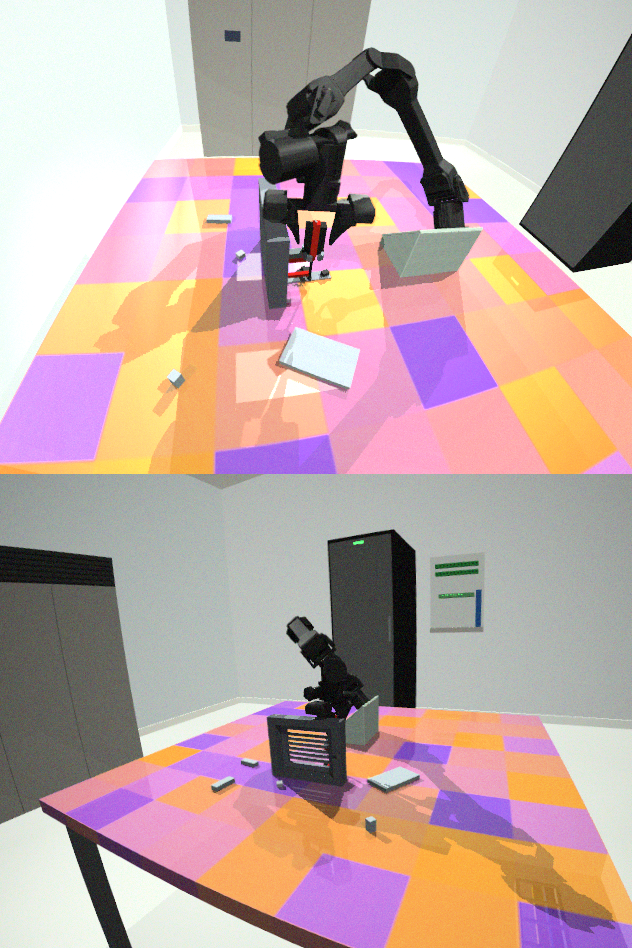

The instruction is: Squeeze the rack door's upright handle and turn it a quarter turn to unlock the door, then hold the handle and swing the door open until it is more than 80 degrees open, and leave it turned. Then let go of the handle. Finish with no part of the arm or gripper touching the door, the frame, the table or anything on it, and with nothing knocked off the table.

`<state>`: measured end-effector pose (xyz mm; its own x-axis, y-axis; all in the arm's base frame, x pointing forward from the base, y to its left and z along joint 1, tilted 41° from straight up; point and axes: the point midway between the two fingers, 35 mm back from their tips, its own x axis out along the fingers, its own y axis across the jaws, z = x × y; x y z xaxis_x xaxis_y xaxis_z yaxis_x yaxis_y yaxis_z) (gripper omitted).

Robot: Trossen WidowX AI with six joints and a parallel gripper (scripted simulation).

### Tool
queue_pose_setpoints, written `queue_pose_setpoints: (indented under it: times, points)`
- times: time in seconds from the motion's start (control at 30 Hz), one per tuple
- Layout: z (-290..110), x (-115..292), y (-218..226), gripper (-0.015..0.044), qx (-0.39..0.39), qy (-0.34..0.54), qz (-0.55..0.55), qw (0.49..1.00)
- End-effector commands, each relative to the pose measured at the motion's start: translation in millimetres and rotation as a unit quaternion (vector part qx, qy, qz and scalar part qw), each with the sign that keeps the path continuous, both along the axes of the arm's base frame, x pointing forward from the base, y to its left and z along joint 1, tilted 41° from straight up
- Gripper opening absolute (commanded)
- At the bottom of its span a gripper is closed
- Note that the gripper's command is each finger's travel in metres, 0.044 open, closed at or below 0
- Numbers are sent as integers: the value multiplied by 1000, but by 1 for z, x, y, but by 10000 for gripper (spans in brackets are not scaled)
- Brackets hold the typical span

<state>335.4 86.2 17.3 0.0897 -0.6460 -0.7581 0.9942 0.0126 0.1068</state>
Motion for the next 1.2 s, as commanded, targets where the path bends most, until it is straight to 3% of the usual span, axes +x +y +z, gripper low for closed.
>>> queue_pose_setpoints:
  times: [0.0, 0.13, 0.57, 1.17]
  points:
    - [0, 0, 0, 218, 0, -5, -5, 1000]
    - [0, 0, 0, 113, 0, -5, -5, 1000]
    - [0, 0, 0, 27, 0, -5, -5, 1000]
    - [4, -10, -6, 25, -14, 89, 105, 990]
